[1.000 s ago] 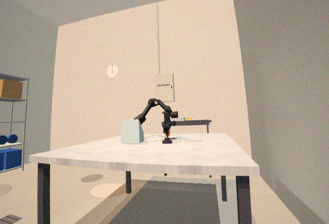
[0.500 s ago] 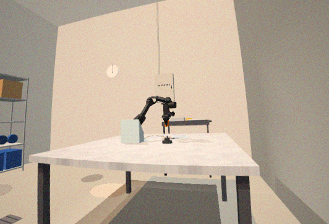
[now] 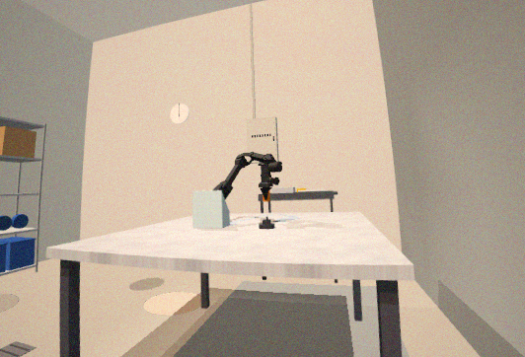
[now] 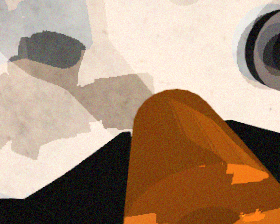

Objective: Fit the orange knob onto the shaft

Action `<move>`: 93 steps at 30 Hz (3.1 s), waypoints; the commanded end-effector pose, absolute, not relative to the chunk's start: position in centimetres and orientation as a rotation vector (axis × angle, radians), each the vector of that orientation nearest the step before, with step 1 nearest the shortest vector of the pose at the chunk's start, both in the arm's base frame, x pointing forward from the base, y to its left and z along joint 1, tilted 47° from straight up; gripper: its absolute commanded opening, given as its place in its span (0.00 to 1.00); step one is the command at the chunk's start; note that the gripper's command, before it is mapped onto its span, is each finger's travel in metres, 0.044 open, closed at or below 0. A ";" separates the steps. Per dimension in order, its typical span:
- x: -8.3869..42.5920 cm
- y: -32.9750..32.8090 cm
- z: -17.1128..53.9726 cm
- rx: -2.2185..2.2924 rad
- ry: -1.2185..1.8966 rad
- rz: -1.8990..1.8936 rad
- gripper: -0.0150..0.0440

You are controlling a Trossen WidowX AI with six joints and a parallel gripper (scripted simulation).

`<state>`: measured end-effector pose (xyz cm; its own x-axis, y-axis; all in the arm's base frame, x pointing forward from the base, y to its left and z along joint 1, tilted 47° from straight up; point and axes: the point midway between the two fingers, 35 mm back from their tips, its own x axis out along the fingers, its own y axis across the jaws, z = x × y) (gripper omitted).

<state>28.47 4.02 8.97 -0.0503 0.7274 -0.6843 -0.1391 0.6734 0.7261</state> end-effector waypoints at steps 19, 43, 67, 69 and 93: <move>30.9 0.9 2.9 0.507 1.454 0.751 0.25; 31.7 -1.8 -3.8 0.506 1.452 0.752 0.25; 31.7 0.0 -5.5 0.502 1.448 0.758 0.25; 31.7 0.1 -5.5 0.502 1.448 0.758 0.25; 31.4 0.1 -5.6 0.502 1.449 0.758 0.25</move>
